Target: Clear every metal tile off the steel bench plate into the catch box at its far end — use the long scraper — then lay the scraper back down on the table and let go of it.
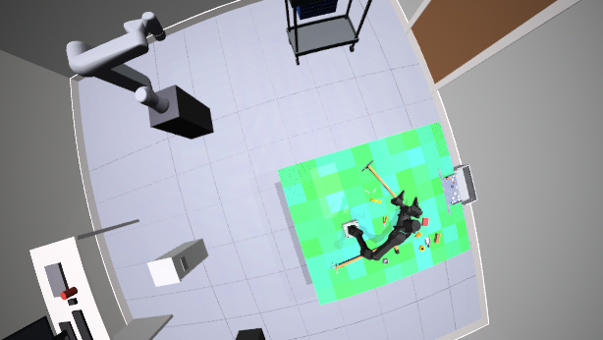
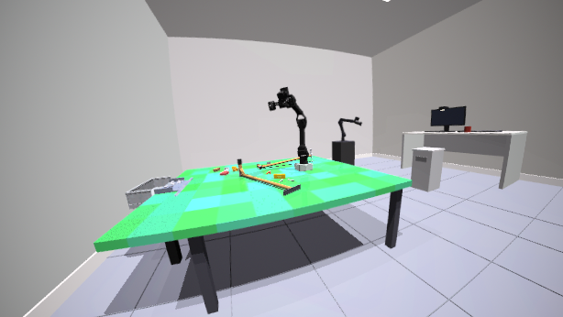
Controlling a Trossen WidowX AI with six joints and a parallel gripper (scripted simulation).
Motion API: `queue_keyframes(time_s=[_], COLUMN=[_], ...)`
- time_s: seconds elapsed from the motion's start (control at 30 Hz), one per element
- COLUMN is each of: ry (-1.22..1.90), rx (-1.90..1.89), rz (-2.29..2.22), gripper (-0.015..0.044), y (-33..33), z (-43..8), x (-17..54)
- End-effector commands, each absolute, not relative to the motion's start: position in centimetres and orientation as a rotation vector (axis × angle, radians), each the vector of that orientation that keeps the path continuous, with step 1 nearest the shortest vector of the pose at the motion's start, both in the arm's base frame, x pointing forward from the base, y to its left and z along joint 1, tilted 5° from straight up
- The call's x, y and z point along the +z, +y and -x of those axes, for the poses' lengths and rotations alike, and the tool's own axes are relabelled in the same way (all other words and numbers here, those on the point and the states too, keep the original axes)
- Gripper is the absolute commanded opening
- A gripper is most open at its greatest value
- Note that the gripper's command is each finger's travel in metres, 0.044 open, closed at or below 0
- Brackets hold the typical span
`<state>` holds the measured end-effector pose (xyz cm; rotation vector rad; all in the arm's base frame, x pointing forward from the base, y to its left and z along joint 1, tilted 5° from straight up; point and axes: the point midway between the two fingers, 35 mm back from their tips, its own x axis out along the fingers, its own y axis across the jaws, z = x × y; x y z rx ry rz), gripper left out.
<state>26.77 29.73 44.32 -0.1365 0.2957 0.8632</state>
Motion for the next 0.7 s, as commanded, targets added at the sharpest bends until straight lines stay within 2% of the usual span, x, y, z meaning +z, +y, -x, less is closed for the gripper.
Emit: queue_keyframes(time_s=[0.0,0.67], ry=[0.231,-0.029], rx=[0.850,0.749], rz=[0.133,0.162], gripper=[0.0440,0.0440], y=[29.8,27.6], z=[-29.0,-39.8], x=[45.6,48.9])
